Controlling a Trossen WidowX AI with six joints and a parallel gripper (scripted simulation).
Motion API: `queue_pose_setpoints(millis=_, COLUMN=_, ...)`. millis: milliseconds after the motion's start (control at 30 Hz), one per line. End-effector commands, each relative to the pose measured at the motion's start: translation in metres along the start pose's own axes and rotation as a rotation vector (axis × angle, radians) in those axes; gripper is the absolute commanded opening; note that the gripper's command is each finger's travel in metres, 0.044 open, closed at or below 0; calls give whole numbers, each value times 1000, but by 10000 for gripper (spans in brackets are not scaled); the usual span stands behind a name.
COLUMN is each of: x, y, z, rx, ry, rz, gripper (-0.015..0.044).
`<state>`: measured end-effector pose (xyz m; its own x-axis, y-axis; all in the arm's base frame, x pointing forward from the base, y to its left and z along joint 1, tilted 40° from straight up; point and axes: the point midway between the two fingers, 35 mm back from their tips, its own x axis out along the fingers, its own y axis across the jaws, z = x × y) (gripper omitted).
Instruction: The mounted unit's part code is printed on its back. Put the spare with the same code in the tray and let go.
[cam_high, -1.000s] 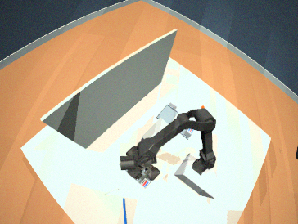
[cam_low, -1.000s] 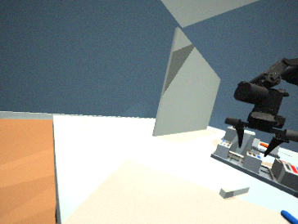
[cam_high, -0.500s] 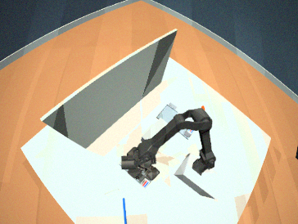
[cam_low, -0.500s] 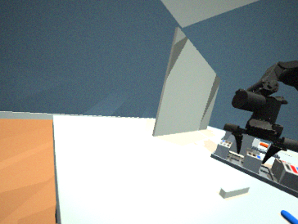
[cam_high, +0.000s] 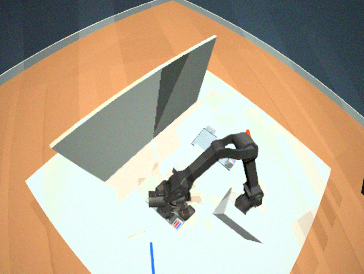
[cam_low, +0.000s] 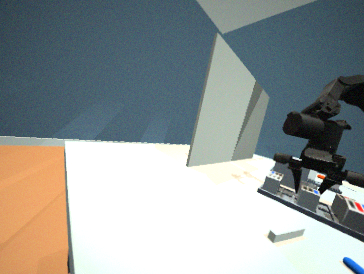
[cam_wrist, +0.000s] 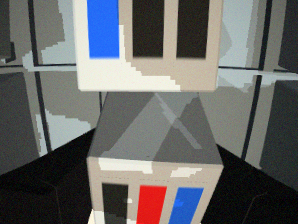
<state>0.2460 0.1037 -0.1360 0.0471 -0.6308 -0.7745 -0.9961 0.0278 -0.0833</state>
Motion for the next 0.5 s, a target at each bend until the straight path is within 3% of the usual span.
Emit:
queue_pose_setpoints(millis=0, x=0, y=0, z=0, rx=1, ry=0, rz=0, gripper=142)
queue_pose_setpoints(millis=100, x=0, y=0, z=0, rx=1, ry=0, rz=0, gripper=122)
queue_pose_setpoints(millis=267, x=0, y=0, z=0, rx=1, ry=0, rz=0, gripper=0)
queue_pose_setpoints(millis=467, x=0, y=0, z=0, rx=1, ry=0, rz=0, gripper=0)
